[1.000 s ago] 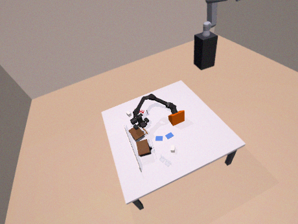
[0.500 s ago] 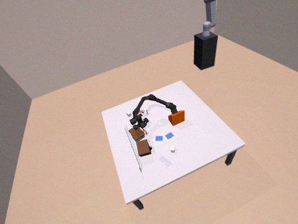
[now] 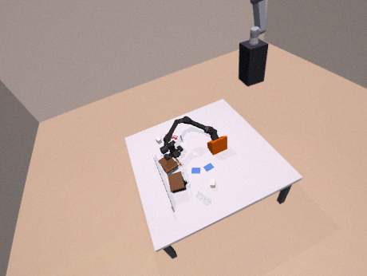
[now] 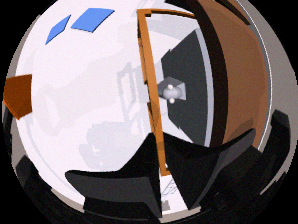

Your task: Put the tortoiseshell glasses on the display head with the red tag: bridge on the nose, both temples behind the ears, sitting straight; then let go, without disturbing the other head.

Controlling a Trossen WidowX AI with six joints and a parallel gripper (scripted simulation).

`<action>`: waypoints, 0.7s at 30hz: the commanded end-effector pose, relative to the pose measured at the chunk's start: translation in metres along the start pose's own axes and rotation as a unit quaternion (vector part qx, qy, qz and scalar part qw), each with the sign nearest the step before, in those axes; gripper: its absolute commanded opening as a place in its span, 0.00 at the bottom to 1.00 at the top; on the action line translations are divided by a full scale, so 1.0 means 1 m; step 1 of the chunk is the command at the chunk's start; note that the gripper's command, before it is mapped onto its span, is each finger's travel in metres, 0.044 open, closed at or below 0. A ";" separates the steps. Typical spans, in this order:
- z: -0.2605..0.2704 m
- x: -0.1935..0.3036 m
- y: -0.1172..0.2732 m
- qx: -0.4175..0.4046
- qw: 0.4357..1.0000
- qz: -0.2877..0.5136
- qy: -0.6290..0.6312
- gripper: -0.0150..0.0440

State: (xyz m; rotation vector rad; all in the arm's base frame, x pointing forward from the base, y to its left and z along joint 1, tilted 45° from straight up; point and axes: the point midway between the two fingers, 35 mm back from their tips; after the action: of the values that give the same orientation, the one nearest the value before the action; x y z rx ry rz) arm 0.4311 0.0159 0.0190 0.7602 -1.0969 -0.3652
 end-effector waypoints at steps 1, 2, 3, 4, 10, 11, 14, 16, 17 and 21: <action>0.000 0.000 0.000 0.000 1.000 0.000 0.000 0.39; 0.000 0.000 0.000 0.000 1.000 0.000 0.000 0.43; 0.000 0.000 0.000 0.000 1.000 0.000 0.000 0.44; 0.000 0.000 0.000 0.000 1.000 0.000 0.000 0.44; 0.000 0.000 0.000 0.000 1.000 0.000 0.000 0.44; 0.000 0.000 0.003 0.000 1.000 0.000 0.000 0.44; 0.000 -0.001 0.023 -0.001 1.000 -0.002 0.001 0.44; 0.000 -0.002 0.034 -0.001 1.000 -0.003 0.002 0.44; 0.000 -0.002 0.034 -0.001 1.000 -0.003 0.002 0.44; 0.000 -0.002 0.034 -0.001 1.000 -0.003 0.002 0.44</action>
State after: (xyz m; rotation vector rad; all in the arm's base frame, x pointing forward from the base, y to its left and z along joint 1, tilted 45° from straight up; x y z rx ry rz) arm 0.4280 0.0383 0.0394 0.7608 -1.0869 -0.3603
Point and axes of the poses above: the point midway between the two fingers, 35 mm back from their tips, its own y axis back along the fingers, its own z axis across the jaws, x = y × z, and after that the axes turned 11 degrees about y, right-handed
